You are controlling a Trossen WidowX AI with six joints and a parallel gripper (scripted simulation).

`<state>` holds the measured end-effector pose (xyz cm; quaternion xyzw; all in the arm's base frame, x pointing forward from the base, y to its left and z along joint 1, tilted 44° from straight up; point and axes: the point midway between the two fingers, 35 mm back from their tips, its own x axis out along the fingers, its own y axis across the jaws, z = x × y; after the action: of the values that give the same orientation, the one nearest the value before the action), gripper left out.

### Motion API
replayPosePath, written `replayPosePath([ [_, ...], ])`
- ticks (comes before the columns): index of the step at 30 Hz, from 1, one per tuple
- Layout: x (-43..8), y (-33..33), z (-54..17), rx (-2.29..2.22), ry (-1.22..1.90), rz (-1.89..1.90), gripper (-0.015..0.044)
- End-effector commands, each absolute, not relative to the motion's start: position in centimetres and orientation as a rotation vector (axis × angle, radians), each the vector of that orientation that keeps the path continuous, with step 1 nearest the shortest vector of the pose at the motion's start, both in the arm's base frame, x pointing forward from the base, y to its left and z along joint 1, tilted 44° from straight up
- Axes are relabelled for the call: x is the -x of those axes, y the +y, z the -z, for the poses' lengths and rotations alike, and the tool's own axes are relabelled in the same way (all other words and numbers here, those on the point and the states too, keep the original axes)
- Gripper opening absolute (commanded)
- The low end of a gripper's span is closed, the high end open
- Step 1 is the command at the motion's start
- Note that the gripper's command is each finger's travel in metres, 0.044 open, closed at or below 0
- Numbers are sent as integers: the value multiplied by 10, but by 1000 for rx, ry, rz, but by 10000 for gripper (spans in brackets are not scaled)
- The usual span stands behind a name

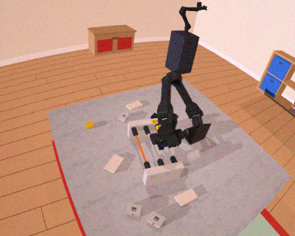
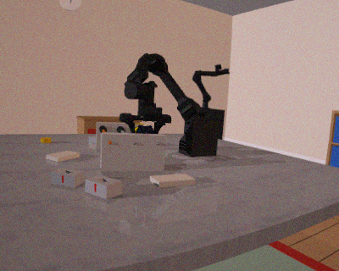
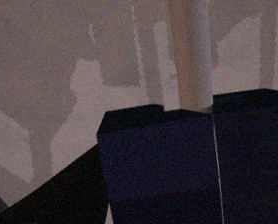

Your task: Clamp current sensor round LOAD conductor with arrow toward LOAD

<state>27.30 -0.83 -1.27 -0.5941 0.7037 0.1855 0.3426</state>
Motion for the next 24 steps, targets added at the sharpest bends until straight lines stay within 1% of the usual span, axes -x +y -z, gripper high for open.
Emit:
replayPosePath([
  [1, -274, -8, 13, 1544, 1825, -479, 0],
  [14, -274, -8, 13, 1544, 1825, -479, 0],
  [24, -273, -8, 13, 1544, 1829, -482, 263],
])
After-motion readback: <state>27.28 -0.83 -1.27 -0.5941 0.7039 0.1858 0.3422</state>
